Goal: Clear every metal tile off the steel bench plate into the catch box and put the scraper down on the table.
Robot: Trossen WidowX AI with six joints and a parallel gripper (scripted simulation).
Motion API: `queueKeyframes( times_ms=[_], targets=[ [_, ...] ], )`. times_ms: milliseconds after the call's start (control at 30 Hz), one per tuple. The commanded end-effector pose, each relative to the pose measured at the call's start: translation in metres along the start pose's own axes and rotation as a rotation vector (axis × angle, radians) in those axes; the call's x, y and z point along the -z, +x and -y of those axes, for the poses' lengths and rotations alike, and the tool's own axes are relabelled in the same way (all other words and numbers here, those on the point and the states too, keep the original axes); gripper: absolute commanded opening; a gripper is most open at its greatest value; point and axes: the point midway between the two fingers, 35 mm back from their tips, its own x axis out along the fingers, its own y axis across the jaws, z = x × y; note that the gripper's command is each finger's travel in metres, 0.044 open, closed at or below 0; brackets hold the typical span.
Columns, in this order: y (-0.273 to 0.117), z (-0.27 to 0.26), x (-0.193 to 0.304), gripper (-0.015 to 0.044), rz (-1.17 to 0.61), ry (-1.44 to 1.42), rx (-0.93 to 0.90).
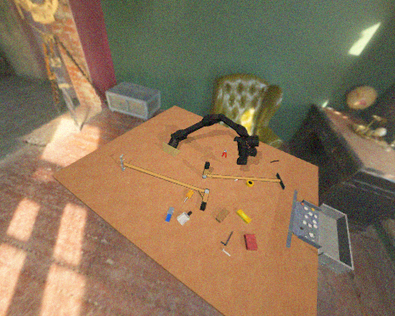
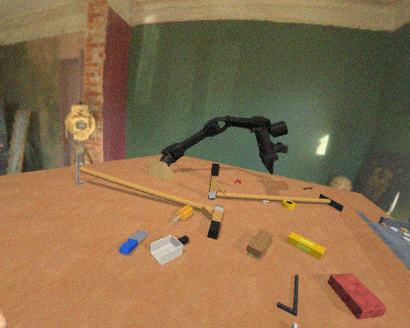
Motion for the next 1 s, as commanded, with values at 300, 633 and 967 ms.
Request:
queueKeyframes(
  times_ms=[300,633,967],
  targets=[
    [0.023,-0.001,0.008,0.0000,0.002,0.003,0.003],
    [0.040,-0.001,0.015,0.0000,0.003,0.003,0.002],
    [0.058,-0.002,0.024,0.0000,0.004,0.003,0.001]
  ],
)
